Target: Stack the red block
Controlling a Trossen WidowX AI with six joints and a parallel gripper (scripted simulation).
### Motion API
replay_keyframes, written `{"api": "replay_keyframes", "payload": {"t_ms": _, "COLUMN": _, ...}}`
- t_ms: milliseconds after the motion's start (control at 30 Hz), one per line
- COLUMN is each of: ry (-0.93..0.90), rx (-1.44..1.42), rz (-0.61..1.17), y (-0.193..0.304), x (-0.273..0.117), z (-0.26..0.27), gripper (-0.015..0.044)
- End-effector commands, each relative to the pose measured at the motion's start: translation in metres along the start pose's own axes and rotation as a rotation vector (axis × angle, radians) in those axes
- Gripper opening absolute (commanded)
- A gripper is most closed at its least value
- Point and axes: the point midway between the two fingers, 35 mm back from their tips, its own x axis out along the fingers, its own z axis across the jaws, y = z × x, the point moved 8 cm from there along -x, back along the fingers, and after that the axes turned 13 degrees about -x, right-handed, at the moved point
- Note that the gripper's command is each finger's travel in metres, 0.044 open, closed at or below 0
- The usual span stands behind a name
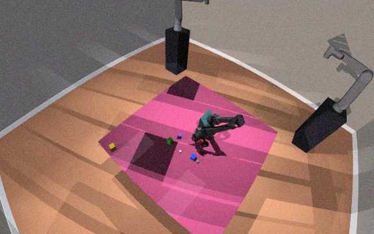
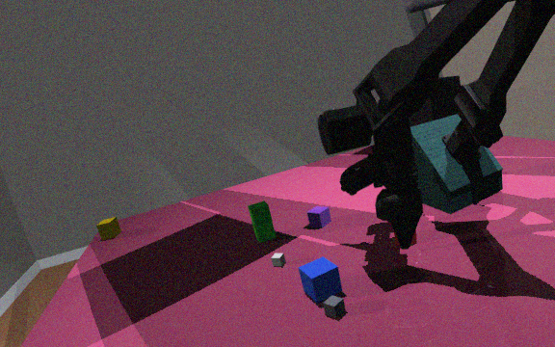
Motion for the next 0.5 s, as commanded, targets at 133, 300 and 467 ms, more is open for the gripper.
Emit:
{"api": "replay_keyframes", "payload": {"t_ms": 133, "ry": -0.003, "rx": 0.001, "rz": 0.001, "y": 0.0001, "x": 0.0002, "z": 0.0004, "gripper": 0.0440}}
{"api": "replay_keyframes", "payload": {"t_ms": 300, "ry": -0.003, "rx": 0.001, "rz": 0.001, "y": 0.0001, "x": 0.0002, "z": 0.0004, "gripper": 0.0309}}
{"api": "replay_keyframes", "payload": {"t_ms": 467, "ry": -0.003, "rx": 0.001, "rz": 0.001, "y": 0.0001, "x": 0.0002, "z": 0.0004, "gripper": 0.0178}}
